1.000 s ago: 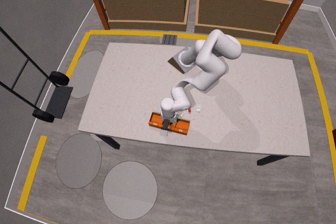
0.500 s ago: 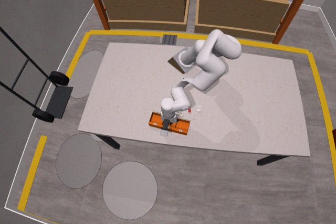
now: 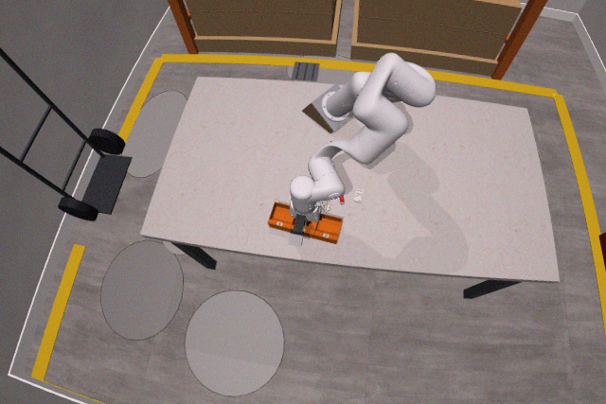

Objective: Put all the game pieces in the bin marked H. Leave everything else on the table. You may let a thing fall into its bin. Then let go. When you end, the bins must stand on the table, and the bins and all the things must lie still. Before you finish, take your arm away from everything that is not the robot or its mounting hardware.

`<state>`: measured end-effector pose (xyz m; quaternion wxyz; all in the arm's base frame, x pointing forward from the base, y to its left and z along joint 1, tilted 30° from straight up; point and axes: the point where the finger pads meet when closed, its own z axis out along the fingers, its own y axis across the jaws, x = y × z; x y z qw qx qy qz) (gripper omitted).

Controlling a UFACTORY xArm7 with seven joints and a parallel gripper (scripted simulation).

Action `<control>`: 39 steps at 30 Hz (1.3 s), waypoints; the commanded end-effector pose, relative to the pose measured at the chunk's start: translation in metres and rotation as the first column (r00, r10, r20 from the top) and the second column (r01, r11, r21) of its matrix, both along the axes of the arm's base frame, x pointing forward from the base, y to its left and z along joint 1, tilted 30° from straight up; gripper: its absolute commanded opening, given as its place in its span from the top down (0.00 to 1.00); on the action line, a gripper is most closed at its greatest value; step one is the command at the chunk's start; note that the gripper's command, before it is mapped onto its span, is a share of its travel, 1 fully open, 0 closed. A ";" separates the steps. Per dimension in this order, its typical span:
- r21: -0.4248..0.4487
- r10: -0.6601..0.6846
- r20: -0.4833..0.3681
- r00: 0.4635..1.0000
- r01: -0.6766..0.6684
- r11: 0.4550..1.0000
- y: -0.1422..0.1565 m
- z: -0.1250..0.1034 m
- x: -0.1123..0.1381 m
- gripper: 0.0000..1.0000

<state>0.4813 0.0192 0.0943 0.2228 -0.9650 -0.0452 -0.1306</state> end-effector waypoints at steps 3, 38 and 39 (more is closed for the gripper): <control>0.000 -0.002 0.003 1.000 0.002 1.000 -0.003 0.005 0.000 0.93; 0.000 -0.002 0.004 1.000 0.002 1.000 -0.027 0.053 -0.013 0.93; 0.000 -0.002 0.004 1.000 0.002 1.000 -0.027 0.053 -0.013 0.93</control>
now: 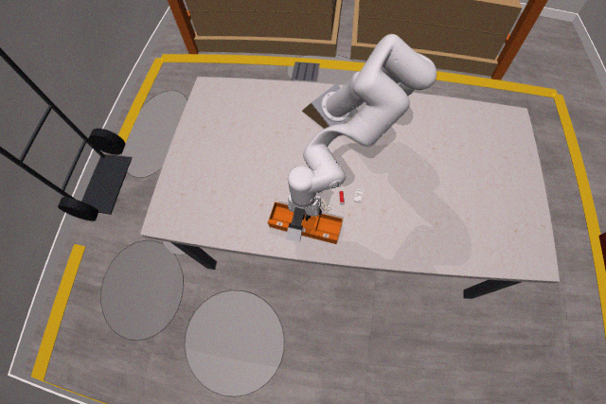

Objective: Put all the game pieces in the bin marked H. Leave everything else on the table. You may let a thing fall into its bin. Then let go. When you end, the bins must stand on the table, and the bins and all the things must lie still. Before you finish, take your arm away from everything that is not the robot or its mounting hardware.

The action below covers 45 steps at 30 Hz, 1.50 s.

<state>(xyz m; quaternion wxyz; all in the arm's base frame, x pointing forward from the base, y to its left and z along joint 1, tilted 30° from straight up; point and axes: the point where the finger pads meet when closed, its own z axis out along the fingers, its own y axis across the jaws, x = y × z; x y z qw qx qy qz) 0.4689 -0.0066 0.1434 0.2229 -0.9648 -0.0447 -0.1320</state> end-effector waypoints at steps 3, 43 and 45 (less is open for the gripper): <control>-0.001 -0.001 0.001 1.000 0.001 1.000 -0.002 0.004 0.000 0.93; 0.000 -0.001 0.001 1.000 0.001 1.000 0.088 0.012 -0.001 0.93; 0.000 -0.001 0.001 1.000 0.001 1.000 0.091 0.008 0.000 0.93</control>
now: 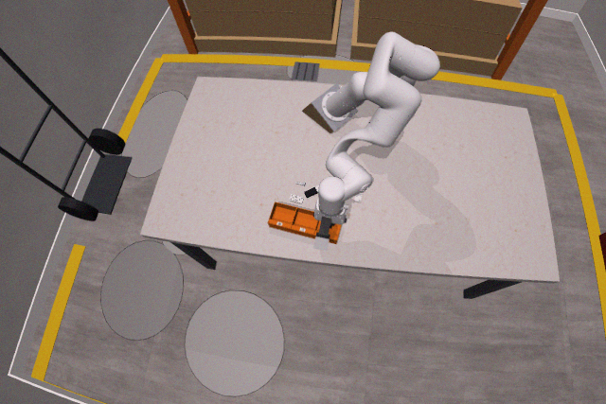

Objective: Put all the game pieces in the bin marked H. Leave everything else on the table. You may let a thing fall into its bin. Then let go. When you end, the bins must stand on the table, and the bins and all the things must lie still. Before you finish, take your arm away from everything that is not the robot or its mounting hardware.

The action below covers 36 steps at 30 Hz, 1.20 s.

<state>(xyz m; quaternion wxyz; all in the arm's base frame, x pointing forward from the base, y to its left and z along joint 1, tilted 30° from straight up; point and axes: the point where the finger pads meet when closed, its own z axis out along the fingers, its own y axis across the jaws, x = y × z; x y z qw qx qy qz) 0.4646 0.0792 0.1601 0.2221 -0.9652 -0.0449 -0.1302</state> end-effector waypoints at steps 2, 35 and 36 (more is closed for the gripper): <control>0.002 -0.002 0.004 1.000 0.002 1.000 0.007 -0.014 0.006 0.93; 0.002 -0.002 0.004 1.000 0.002 1.000 0.014 -0.028 0.010 0.93; 0.002 -0.002 0.004 1.000 0.002 1.000 0.014 -0.028 0.010 0.93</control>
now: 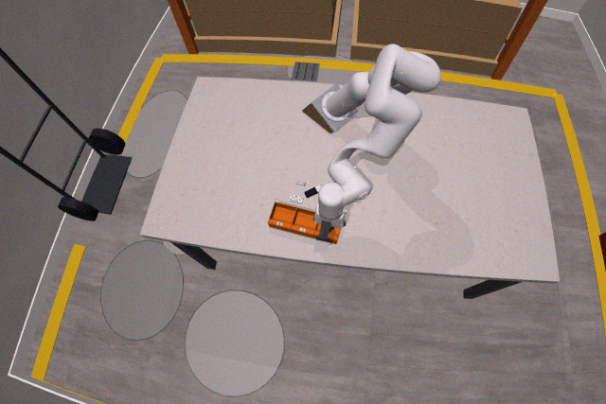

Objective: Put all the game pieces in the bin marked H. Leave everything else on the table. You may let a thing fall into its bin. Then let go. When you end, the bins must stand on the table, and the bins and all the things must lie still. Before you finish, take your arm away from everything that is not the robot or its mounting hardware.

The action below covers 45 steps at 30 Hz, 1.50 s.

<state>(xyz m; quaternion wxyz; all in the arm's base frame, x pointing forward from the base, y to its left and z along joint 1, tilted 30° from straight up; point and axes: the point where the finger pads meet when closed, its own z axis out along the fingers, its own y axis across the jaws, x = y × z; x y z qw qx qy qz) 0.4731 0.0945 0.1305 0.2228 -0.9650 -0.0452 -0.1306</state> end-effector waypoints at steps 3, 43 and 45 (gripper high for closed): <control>0.000 -0.002 0.004 1.000 0.002 1.000 -0.001 0.001 0.001 0.93; 0.000 -0.002 0.003 1.000 0.002 1.000 -0.010 0.020 -0.004 0.93; 0.000 -0.002 0.003 1.000 0.002 1.000 -0.011 0.022 -0.004 0.93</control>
